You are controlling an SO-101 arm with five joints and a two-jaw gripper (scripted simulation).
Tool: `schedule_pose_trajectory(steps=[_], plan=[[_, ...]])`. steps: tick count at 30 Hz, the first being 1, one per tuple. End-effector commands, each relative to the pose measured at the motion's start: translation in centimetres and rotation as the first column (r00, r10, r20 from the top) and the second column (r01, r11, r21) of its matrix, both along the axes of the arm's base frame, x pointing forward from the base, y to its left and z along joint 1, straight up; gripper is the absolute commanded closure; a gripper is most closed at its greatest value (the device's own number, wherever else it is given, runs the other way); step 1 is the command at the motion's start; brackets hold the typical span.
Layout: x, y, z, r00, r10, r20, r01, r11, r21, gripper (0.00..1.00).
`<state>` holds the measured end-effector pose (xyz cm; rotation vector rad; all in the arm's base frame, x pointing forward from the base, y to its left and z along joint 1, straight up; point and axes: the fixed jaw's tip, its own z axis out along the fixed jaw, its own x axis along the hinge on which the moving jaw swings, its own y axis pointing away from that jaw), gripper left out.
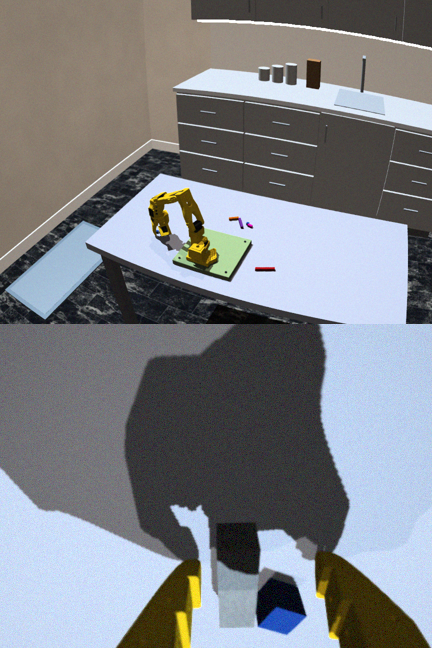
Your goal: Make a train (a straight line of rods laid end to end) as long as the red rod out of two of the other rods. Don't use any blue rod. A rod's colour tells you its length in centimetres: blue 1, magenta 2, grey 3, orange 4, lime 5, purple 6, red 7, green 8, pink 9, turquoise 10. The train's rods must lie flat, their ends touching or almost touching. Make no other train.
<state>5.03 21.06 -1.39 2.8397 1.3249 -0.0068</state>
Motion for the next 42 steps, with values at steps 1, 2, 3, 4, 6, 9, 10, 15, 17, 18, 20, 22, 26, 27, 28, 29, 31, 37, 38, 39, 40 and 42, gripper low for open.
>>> schedule_pose_trajectory(steps=[1, 2, 3, 4, 6, 9, 10, 15, 17, 18, 20, 22, 26, 27, 28, 29, 31, 37, 38, 39, 40, 42], plan=[[-0.24, -0.40, -0.50, 1.000, 0.014, -0.006, -0.014, 1.000, -0.023, 0.81], [-0.24, -0.40, -0.50, 1.000, 0.014, -0.006, -0.014, 1.000, -0.023, 0.81], [-0.24, -0.40, -0.50, 1.000, 0.014, -0.006, -0.014, 1.000, -0.023, 0.81], [-0.24, -0.40, -0.50, 1.000, 0.014, -0.006, -0.014, 1.000, -0.023, 0.81], [-0.24, -0.40, -0.50, 1.000, 0.014, -0.006, -0.014, 1.000, -0.023, 0.81], [-0.24, -0.40, -0.50, 1.000, 0.014, -0.006, -0.014, 1.000, -0.023, 0.82], [-0.24, -0.40, -0.50, 1.000, 0.014, -0.006, -0.014, 1.000, -0.023, 0.82], [-0.24, -0.40, -0.50, 1.000, 0.014, -0.006, -0.014, 1.000, -0.023, 0.83], [-0.24, -0.40, -0.50, 1.000, 0.014, -0.006, -0.014, 1.000, -0.023, 0.84], [-0.24, -0.40, -0.50, 1.000, 0.014, -0.006, -0.014, 1.000, -0.023, 0.84], [-0.24, -0.40, -0.50, 1.000, 0.014, -0.006, -0.014, 1.000, -0.023, 0.85], [-0.24, -0.40, -0.50, 1.000, 0.014, -0.006, -0.014, 1.000, -0.023, 0.85], [-0.24, -0.40, -0.50, 1.000, 0.014, -0.006, -0.014, 1.000, -0.023, 0.88], [-0.24, -0.40, -0.50, 1.000, 0.014, -0.006, -0.014, 1.000, -0.023, 0.89], [-0.24, -0.40, -0.50, 1.000, 0.014, -0.006, -0.014, 1.000, -0.023, 0.90], [-0.24, -0.40, -0.50, 1.000, 0.014, -0.006, -0.014, 1.000, -0.023, 0.90], [-0.24, -0.40, -0.50, 1.000, 0.014, -0.006, -0.014, 1.000, -0.023, 0.92], [-0.24, -0.40, -0.50, 1.000, 0.014, -0.006, -0.014, 1.000, -0.023, 0.95], [-0.24, -0.40, -0.50, 1.000, 0.014, -0.006, -0.014, 1.000, -0.023, 0.95], [-0.24, -0.40, -0.50, 1.000, 0.014, -0.006, -0.014, 1.000, -0.023, 0.96], [-0.24, -0.40, -0.50, 1.000, 0.014, -0.006, -0.014, 1.000, -0.023, 0.97], [-0.24, -0.40, -0.50, 1.000, 0.014, -0.006, -0.014, 1.000, -0.023, 0.98]])
